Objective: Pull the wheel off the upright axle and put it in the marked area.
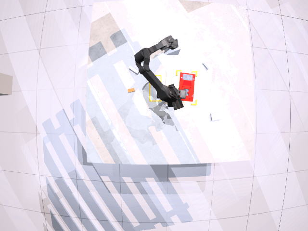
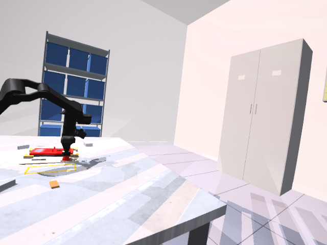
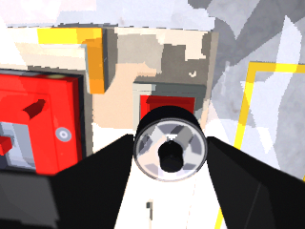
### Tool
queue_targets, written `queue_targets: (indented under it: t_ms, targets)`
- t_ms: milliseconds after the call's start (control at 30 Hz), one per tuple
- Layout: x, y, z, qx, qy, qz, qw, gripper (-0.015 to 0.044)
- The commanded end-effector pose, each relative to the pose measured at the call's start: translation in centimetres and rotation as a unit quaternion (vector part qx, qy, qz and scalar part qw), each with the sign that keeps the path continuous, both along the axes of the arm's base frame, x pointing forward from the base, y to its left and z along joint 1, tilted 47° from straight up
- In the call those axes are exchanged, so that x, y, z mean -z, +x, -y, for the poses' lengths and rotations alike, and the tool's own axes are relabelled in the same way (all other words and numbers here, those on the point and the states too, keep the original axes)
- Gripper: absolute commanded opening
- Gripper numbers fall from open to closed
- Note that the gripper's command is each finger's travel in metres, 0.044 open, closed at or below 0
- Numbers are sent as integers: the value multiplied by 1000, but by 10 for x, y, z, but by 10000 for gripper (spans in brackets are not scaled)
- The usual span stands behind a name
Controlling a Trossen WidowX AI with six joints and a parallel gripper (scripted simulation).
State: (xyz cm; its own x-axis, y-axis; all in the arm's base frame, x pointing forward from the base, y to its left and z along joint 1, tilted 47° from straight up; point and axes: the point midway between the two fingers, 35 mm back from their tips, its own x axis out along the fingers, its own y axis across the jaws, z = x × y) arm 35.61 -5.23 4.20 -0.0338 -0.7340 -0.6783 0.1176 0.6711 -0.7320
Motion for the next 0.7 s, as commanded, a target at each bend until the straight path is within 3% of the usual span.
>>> queue_targets:
  t_ms: [0,667]
  targets:
    - [-11,0,-16,-18,3,1,1000,0]
    - [-16,0,-21,-18,2,0,1000,0]
